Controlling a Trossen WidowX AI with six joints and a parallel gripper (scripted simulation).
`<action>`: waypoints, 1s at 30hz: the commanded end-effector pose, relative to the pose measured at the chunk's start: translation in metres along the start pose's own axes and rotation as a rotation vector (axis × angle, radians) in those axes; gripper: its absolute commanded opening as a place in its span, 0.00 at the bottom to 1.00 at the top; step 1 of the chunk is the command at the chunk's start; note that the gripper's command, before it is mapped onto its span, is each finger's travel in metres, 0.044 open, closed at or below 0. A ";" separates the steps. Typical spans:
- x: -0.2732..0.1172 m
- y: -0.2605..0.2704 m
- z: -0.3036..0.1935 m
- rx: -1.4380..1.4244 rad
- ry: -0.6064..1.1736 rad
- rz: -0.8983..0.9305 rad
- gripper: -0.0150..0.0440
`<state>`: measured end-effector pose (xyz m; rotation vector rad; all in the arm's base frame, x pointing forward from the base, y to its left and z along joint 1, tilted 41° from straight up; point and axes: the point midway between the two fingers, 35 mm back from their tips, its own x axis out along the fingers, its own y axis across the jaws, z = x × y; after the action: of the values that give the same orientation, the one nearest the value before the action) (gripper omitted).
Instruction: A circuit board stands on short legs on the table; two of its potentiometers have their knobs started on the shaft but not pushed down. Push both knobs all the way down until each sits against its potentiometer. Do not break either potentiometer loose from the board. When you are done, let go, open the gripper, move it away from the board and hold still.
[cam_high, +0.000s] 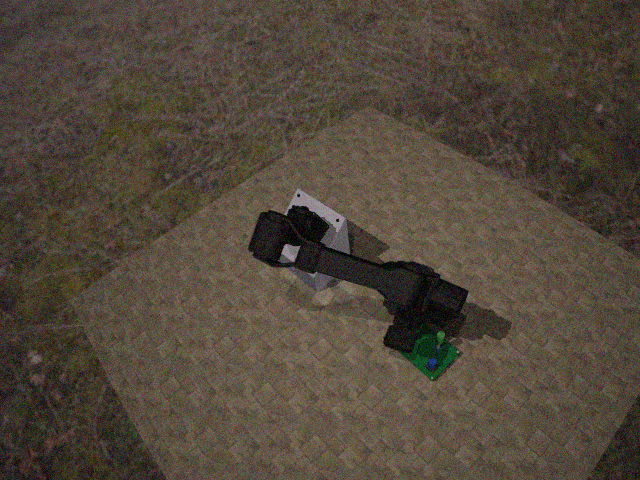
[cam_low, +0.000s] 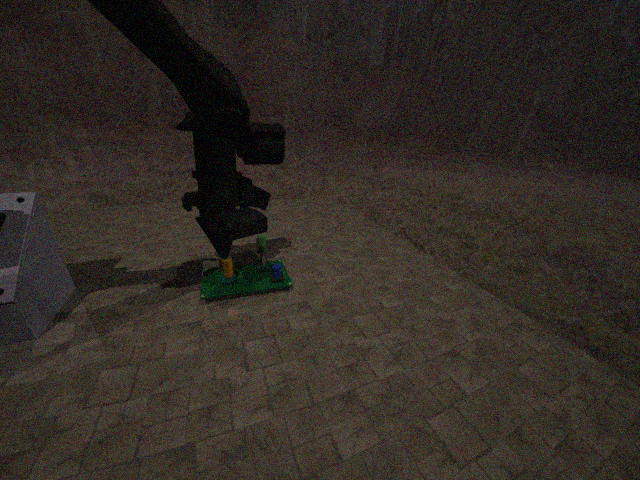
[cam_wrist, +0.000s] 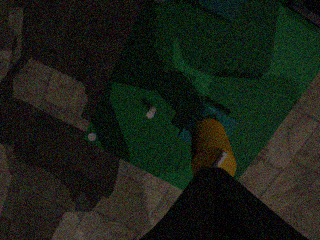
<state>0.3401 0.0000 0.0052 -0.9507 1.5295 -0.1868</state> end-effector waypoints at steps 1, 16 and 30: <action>-0.009 -0.001 0.003 0.006 -0.009 -0.004 0.25; -0.014 0.004 0.009 -0.004 -0.037 -0.009 0.48; -0.039 0.009 0.038 0.330 -0.091 -0.001 0.25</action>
<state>0.3599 0.0405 0.0173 -0.7815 1.3917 -0.3142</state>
